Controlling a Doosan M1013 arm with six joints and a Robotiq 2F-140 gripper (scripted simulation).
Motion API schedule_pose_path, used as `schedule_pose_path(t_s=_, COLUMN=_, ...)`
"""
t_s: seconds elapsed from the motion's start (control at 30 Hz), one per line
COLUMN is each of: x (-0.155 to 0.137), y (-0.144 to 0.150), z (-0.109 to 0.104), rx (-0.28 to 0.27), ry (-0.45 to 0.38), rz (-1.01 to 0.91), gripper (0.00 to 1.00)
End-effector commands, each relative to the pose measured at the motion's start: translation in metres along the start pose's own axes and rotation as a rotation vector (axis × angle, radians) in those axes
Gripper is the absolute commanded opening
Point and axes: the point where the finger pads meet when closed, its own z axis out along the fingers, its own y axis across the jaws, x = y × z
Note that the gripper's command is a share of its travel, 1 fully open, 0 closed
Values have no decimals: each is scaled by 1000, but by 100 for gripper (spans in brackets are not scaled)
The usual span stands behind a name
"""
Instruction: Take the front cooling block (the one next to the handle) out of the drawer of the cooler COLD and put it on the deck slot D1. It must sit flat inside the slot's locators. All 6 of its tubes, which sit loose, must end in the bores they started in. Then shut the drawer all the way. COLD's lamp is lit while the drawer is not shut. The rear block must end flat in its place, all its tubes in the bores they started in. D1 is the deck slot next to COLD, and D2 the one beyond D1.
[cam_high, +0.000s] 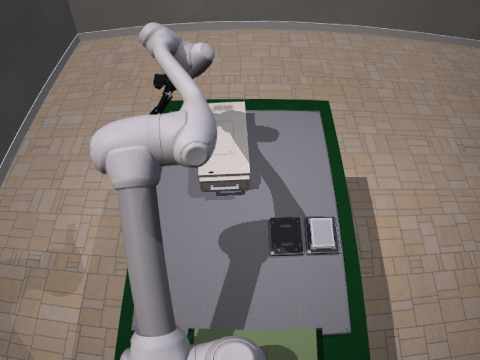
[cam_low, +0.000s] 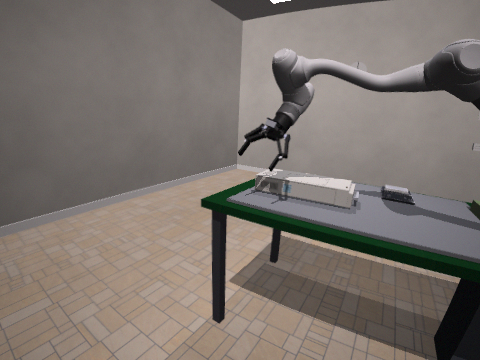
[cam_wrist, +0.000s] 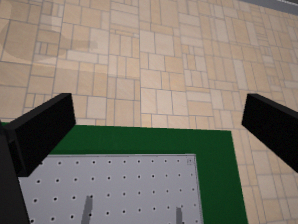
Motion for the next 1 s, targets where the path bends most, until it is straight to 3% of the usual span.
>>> schedule_pose_path(t_s=0.0, x=2, y=1, z=-2, rx=-2, ry=1, rz=-1, gripper=100)
schedule_pose_path(t_s=0.53, x=2, y=1, z=-2, rx=-2, ry=1, rz=-1, gripper=100)
schedule_pose_path(t_s=0.57, x=1, y=-1, z=-5, rx=1, ry=-10, rz=23, gripper=35)
schedule_pose_path(t_s=0.97, x=-9, y=-24, z=-46, rx=16, ry=-69, rz=159, gripper=35)
